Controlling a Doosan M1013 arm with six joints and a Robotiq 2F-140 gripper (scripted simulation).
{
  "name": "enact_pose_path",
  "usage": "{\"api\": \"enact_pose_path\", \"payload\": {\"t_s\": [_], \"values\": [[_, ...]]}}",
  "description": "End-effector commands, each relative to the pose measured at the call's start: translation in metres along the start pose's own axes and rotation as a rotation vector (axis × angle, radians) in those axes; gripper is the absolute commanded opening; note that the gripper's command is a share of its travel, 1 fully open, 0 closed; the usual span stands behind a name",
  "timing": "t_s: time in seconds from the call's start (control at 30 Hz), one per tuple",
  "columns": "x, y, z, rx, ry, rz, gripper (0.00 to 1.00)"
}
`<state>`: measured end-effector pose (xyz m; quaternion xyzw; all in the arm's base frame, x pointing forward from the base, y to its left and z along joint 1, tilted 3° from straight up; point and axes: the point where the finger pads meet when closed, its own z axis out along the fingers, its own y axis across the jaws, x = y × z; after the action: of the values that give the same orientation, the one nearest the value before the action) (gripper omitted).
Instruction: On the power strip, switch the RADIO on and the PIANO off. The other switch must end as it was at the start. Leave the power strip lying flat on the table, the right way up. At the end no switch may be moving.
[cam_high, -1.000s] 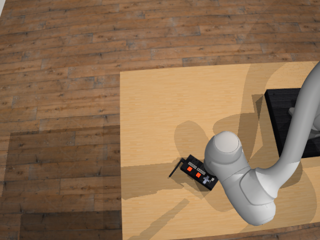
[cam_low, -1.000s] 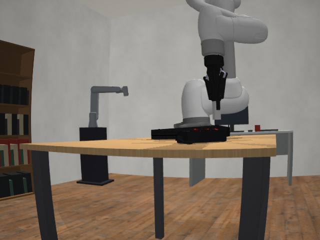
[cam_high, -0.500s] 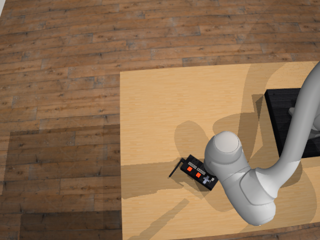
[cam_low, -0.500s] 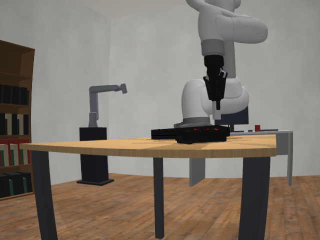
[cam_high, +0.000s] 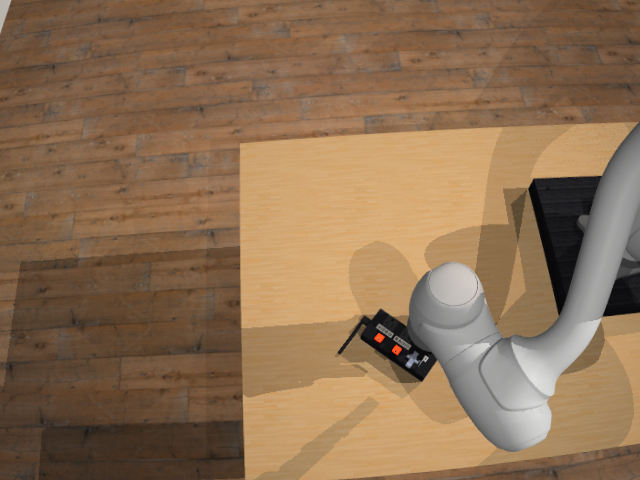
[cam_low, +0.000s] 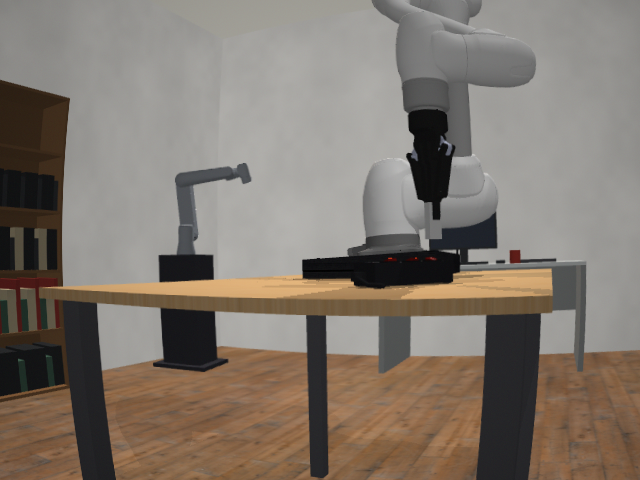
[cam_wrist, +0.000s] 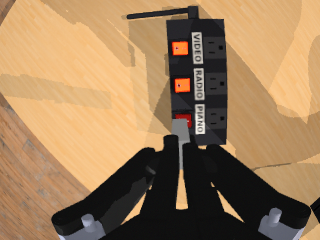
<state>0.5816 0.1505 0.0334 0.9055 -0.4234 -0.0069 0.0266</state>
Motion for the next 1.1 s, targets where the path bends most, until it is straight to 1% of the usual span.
{"api": "enact_pose_path", "payload": {"t_s": [0.0, 0.53, 0.57, 0.7, 0.87, 0.93, 1.07], "values": [[-0.003, -0.003, -0.003, 0.003, -0.003, 0.001, 0.0], [-0.003, -0.003, -0.003, 0.003, -0.003, 0.001, 0.0], [-0.003, -0.003, -0.003, 0.003, -0.003, 0.001, 1.0], [-0.003, -0.003, -0.006, 0.003, -0.003, 0.001, 1.0], [-0.003, -0.003, -0.02, 0.003, -0.003, 0.001, 1.0], [-0.003, -0.003, -0.02, 0.003, -0.003, 0.001, 1.0], [-0.003, -0.003, -0.038, 0.003, -0.003, 0.001, 1.0]]}}
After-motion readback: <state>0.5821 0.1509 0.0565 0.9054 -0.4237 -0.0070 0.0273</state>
